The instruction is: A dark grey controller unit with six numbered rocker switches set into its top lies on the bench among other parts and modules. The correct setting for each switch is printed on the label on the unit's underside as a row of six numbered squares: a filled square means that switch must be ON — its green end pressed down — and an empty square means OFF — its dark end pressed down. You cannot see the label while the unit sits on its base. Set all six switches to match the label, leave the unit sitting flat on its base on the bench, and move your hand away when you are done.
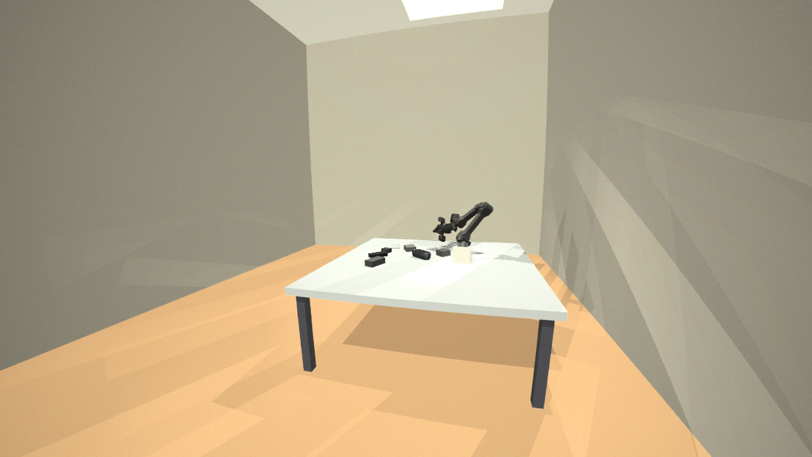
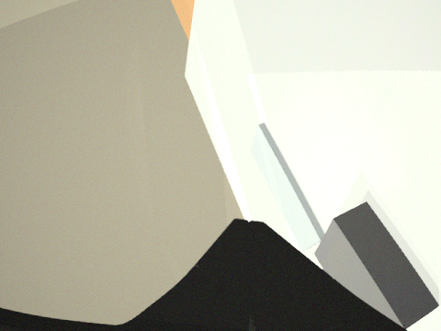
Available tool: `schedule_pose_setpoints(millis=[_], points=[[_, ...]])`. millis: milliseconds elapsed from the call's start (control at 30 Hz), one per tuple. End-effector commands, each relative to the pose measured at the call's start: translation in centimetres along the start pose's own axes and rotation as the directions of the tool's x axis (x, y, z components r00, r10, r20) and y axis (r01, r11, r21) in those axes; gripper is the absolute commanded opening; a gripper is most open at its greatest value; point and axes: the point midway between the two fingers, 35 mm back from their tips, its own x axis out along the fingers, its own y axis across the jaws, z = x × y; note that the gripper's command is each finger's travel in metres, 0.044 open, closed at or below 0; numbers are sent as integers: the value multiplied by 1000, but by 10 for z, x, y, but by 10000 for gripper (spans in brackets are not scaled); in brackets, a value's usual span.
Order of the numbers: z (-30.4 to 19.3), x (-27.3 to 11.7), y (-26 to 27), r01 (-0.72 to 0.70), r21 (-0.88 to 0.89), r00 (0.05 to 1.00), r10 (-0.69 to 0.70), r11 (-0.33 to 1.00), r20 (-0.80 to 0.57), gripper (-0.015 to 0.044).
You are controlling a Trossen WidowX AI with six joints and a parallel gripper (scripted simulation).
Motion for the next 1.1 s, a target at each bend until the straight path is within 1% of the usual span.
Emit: schedule_pose_setpoints(millis=[0, 133, 300, 433, 533, 633, 767, 933, 1067], points=[[-30, 13, -31, 162, -32, 983, -164, 986, -83, 0], [-63, 17, -60, 308, -107, 933, -322, 945, -163, 0], [-102, 10, -94, 444, -261, 832, -503, 857, -235, 0], [-129, -4, -118, 506, -416, 729, -633, 755, -261, 0], [-146, -17, -134, 520, -538, 648, -717, 663, -257, 0], [-160, -32, -147, 504, -660, 568, -790, 557, -233, 0], [-172, -54, -162, 437, -807, 472, -865, 396, -169, 0], [-180, -80, -173, 288, -942, 388, -920, 171, -48, 0], [-182, -97, -177, 140, -990, 360, -931, -14, 64, 0]])
